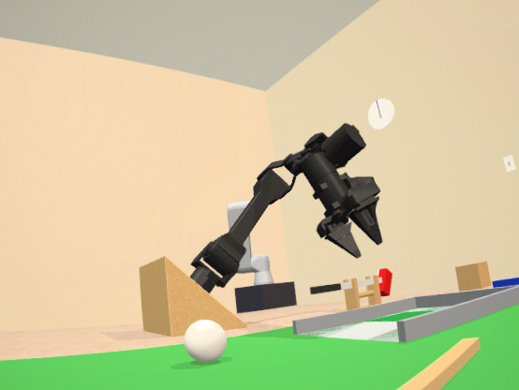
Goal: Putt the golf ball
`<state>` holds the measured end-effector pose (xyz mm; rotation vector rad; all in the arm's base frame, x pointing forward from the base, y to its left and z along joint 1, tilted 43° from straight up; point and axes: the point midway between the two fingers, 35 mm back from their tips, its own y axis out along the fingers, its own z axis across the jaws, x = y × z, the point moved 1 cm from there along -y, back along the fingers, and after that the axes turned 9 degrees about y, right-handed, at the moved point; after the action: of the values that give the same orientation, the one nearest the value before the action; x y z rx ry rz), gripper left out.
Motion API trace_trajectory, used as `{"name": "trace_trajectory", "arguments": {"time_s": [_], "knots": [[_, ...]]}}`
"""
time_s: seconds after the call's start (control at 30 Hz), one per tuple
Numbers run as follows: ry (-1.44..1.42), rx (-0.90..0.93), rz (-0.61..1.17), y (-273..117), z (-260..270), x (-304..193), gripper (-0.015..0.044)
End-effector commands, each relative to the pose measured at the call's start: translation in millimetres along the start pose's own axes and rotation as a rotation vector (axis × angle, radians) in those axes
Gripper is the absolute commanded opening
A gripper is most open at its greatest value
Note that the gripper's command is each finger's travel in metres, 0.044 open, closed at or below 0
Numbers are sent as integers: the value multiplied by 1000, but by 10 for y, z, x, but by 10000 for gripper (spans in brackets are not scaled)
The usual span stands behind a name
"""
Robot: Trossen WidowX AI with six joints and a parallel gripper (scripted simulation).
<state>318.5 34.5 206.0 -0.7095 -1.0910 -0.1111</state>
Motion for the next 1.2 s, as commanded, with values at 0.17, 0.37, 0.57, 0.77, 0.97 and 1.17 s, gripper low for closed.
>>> {"name": "trace_trajectory", "arguments": {"time_s": [0.17, 0.37, 0.57, 0.77, 0.97, 1.17], "knots": [[-478, 281, 124, -115, 697, -638, 440], [-478, 281, 124, -121, 695, -654, 440], [-478, 281, 124, -121, 695, -654, 440], [-478, 281, 124, 38, 707, -722, 440], [-478, 281, 123, 114, 714, -759, 440], [-478, 281, 122, 296, 730, -833, 440]]}}
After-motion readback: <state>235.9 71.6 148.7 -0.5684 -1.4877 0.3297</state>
